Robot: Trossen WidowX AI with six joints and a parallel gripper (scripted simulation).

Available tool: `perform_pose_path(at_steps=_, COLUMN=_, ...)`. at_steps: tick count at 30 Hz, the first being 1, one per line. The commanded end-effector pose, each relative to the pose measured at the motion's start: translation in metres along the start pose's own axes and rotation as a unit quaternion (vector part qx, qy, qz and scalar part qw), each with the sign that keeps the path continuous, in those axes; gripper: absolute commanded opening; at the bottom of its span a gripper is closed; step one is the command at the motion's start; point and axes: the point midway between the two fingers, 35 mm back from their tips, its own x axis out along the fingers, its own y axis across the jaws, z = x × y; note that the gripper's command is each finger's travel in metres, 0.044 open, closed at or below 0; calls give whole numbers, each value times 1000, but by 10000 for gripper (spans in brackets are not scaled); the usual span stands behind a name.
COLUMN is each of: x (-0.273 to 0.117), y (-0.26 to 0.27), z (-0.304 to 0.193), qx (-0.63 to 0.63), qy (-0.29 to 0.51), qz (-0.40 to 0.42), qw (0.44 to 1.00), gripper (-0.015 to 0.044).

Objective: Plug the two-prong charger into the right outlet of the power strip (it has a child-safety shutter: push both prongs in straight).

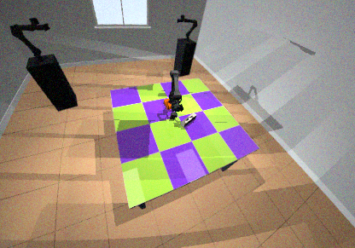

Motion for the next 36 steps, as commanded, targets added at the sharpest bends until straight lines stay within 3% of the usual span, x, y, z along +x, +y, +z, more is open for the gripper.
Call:
perform_pose_path(at_steps=1, x=5, y=2, z=1, qx=1, qy=-2, qz=3, qw=1000, gripper=440)
perform_pose_path(at_steps=36, x=55, y=3, z=4, qx=1, qy=-2, qz=3, qw=1000, gripper=440)
